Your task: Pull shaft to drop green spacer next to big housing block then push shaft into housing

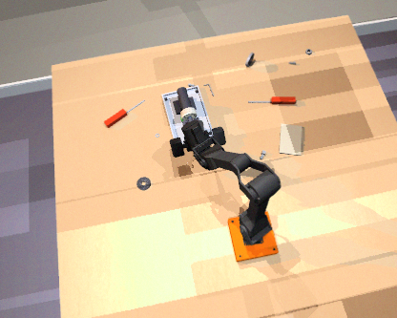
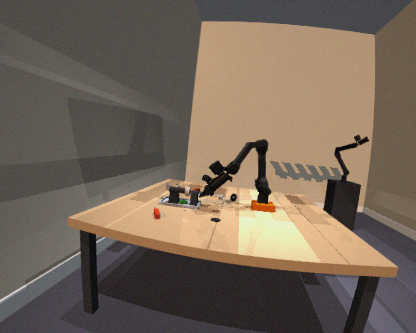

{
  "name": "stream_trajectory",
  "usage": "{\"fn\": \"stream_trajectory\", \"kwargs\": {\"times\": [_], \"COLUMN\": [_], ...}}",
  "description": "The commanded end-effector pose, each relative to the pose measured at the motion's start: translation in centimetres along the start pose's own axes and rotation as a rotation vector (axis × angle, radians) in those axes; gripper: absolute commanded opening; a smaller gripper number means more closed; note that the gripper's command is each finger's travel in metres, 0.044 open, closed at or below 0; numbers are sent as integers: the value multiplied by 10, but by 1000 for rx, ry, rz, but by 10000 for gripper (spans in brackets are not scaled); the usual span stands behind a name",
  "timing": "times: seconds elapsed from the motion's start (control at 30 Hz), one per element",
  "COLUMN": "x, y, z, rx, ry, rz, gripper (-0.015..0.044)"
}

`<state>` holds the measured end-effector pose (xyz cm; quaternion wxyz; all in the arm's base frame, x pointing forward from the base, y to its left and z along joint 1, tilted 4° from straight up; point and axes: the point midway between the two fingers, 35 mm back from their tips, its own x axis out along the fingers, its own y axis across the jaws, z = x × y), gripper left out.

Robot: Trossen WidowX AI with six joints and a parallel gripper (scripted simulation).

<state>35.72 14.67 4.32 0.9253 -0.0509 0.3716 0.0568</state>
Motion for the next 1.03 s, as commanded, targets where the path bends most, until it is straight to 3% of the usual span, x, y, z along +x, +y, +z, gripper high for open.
{"fn": "stream_trajectory", "kwargs": {"times": [0.0,0.53,1.0], "x": [2,4,-3], "y": [0,0,1], "z": [2,5,2], "rx": [-2,-2,-2], "ry": [-2,-2,5], "rz": [-1,-1,-1], "gripper": [0,0,367]}}
